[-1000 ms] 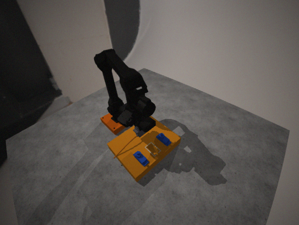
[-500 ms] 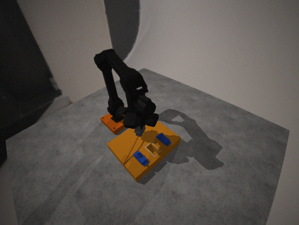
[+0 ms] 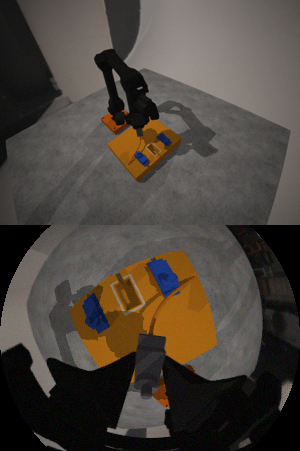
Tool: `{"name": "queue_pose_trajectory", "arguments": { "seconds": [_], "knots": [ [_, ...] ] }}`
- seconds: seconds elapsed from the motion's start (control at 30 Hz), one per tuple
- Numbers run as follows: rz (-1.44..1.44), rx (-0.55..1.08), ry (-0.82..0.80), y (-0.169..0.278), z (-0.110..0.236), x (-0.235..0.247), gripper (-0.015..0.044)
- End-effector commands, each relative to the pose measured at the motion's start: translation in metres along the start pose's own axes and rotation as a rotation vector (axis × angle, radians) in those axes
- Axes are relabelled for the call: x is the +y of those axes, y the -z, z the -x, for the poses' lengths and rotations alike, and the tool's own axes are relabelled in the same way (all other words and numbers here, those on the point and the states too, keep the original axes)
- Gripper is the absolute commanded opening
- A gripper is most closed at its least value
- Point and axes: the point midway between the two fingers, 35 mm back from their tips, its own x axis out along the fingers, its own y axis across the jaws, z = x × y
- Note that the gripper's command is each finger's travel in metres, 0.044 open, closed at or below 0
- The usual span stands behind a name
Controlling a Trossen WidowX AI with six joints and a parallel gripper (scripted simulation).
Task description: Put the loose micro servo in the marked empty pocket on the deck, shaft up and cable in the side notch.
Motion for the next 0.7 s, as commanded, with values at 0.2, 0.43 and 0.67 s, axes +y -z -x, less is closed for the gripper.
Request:
{"name": "queue_pose_trajectory", "arguments": {
  "seconds": [0.2,0.43,0.67],
  "knots": [
    [0.351,0.004,-0.002,0.0010,-0.0001,0.0001,0.0000],
    [0.568,0.004,-0.002,0.0010,-0.0001,0.0001,0.0000],
    [0.573,0.003,-0.002,-0.0008,0.0000,0.0012,0.0000]
  ]
}}
